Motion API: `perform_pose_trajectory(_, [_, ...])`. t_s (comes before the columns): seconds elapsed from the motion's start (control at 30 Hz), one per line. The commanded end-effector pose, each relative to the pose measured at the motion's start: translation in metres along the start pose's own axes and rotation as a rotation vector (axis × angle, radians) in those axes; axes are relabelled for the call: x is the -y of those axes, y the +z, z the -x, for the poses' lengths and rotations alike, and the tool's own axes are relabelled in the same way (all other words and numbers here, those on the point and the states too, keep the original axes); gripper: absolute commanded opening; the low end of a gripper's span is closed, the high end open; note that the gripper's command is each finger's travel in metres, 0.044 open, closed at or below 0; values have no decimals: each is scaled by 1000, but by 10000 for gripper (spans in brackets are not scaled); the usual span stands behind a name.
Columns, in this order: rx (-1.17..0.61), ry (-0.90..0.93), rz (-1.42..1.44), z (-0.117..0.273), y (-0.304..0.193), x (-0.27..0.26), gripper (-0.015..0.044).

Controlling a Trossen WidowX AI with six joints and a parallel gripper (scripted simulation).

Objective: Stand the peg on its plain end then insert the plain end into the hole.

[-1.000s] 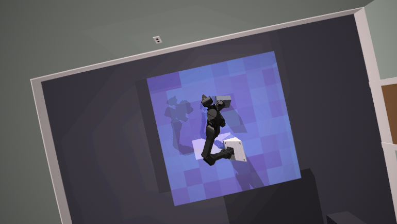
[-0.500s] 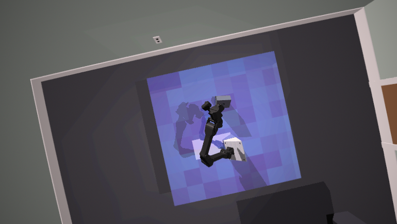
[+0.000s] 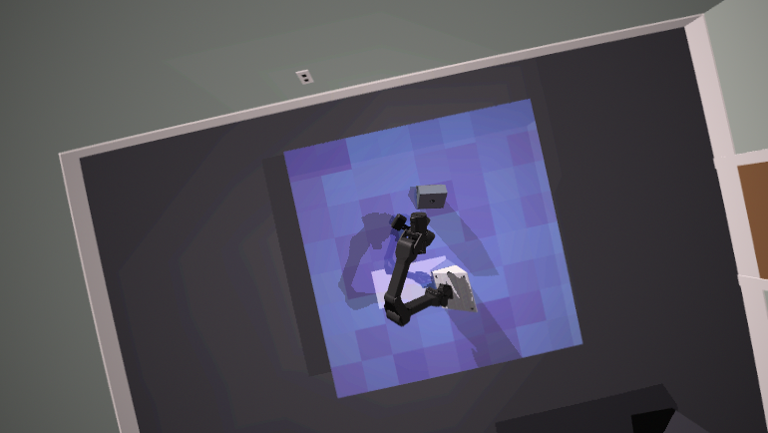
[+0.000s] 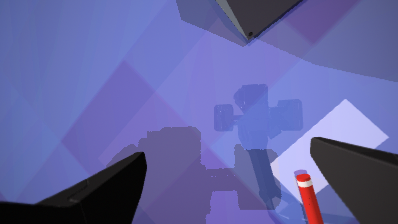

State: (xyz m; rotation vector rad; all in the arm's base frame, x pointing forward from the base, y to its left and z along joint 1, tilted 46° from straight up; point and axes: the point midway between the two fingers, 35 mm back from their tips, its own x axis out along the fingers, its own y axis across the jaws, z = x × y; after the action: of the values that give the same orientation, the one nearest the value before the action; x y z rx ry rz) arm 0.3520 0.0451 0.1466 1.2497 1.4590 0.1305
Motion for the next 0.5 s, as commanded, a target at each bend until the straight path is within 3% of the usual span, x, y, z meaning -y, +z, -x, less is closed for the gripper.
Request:
perform_pose_trajectory(0.0, [-57,-65,61,-10,-22,20,440])
perform_pose_trajectory(0.27, [-230,-198,210,-26,-72,66,440])
perform_pose_trajectory(0.47, [-247,-208,223,-28,-76,70,440])
